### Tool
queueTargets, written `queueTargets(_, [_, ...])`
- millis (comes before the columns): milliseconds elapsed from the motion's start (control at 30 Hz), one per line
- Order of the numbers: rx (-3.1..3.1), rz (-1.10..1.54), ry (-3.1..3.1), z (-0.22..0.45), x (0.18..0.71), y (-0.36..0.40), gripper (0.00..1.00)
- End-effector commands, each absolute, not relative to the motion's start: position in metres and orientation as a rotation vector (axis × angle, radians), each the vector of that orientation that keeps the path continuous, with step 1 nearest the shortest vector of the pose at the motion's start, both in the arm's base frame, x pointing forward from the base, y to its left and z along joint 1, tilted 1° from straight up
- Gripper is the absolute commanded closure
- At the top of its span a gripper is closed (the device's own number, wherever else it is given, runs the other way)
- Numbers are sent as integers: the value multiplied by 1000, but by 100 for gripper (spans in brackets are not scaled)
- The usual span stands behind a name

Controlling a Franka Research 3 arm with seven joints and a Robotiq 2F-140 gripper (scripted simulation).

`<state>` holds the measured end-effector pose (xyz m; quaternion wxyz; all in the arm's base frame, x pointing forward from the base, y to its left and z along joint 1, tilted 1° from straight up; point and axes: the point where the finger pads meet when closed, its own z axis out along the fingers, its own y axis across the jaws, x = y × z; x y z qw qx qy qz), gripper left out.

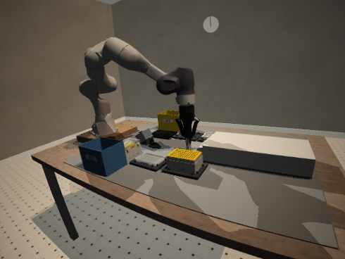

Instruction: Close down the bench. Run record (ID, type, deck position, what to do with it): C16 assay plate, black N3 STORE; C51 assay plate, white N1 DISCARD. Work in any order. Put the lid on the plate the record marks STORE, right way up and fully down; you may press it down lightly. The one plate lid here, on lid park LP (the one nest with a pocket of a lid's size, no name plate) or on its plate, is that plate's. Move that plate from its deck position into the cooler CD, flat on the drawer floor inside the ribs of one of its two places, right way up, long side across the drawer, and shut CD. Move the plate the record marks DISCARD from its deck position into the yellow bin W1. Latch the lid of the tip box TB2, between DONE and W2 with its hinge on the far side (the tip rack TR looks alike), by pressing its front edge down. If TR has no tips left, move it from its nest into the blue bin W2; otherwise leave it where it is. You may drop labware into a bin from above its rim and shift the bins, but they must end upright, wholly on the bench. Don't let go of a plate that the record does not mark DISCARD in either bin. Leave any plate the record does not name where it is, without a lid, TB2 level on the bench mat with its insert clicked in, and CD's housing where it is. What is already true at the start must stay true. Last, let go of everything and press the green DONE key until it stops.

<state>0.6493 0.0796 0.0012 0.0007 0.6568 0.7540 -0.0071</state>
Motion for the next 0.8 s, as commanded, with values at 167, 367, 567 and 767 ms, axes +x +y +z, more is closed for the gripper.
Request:
queueTargets(167, [2070,-15,2360,4,650,80,100])
queueTargets(367, [2070,-15,2360,10,650,80,100])
queueTargets(567, [2070,-15,2360,18,650,80,100])
queueTargets(767, [2070,-15,2360,26,650,80,100])
